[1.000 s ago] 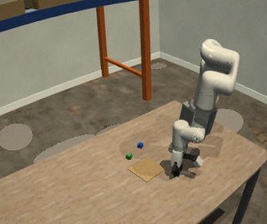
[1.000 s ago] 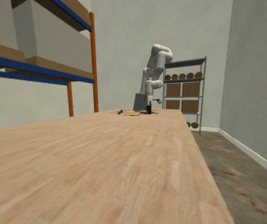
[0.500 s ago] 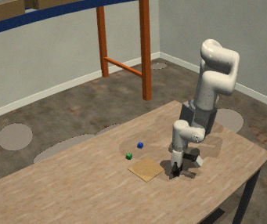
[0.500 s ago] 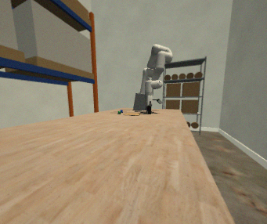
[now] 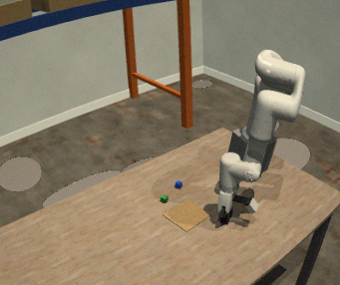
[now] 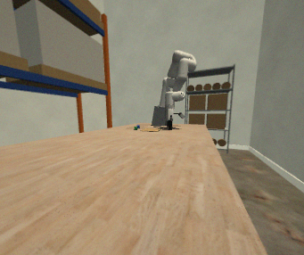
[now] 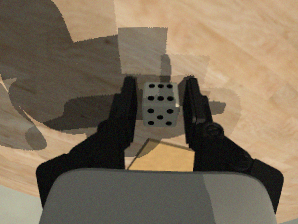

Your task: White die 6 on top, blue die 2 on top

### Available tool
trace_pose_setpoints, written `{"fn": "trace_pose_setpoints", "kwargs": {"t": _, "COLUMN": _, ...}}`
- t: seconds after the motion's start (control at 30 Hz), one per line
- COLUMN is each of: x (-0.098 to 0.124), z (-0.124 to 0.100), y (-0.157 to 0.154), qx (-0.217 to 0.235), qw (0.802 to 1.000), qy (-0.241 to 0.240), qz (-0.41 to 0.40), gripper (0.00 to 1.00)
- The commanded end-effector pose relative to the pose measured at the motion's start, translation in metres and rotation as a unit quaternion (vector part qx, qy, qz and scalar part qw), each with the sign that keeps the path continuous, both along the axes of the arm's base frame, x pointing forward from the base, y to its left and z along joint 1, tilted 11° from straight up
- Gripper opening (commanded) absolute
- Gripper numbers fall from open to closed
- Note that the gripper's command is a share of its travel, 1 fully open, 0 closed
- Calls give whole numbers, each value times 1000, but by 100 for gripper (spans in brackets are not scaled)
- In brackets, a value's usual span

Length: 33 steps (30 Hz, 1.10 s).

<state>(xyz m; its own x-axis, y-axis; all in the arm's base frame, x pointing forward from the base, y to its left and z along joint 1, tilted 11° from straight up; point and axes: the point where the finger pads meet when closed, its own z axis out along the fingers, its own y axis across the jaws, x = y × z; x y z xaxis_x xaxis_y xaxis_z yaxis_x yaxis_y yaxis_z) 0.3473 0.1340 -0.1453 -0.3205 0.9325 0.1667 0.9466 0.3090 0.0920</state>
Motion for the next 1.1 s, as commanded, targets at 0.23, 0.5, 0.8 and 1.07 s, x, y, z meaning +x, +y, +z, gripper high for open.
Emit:
{"fn": "trace_pose_setpoints", "kwargs": {"t": 0.23, "x": 1, "z": 1, "y": 0, "qx": 0, "qw": 1000, "qy": -1, "qz": 0, "gripper": 21}}
{"fn": "trace_pose_setpoints", "kwargs": {"t": 0.5, "x": 1, "z": 1, "y": 0, "qx": 0, "qw": 1000, "qy": -1, "qz": 0, "gripper": 21}}
{"fn": "trace_pose_setpoints", "kwargs": {"t": 0.8, "x": 1, "z": 1, "y": 0, "qx": 0, "qw": 1000, "qy": -1, "qz": 0, "gripper": 21}}
{"fn": "trace_pose_setpoints", "kwargs": {"t": 1.07, "x": 1, "z": 1, "y": 0, "qx": 0, "qw": 1000, "qy": -1, "qz": 0, "gripper": 21}}
